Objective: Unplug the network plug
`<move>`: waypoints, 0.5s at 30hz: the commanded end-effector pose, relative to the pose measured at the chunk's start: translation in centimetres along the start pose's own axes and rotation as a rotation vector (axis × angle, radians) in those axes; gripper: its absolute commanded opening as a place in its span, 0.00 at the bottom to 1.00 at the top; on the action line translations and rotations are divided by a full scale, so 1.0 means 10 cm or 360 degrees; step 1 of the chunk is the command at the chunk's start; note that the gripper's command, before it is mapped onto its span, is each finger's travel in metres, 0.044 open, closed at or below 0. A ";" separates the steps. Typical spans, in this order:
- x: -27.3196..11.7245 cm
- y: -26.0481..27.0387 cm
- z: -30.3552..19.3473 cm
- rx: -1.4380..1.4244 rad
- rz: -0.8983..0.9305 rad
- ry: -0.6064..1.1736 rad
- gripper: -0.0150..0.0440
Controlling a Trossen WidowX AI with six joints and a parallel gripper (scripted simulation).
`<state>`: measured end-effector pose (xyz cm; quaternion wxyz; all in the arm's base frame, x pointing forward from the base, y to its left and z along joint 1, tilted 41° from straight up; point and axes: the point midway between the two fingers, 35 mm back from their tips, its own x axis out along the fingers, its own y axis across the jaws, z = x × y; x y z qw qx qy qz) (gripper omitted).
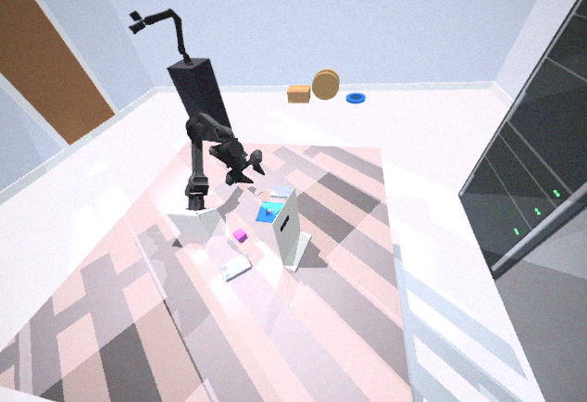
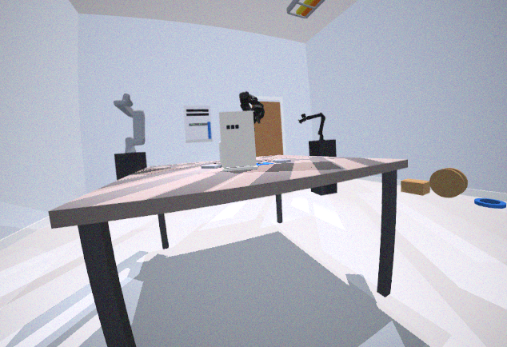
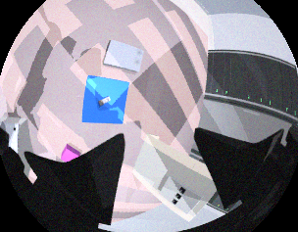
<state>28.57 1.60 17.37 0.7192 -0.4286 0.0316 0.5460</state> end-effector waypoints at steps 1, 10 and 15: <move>0.00 -0.01 0.01 -0.0010 -0.0004 -0.0006 0.92; 0.00 -0.01 0.01 -0.0010 -0.0004 -0.0006 1.00; 0.00 -0.01 0.01 -0.0010 -0.0004 -0.0006 1.00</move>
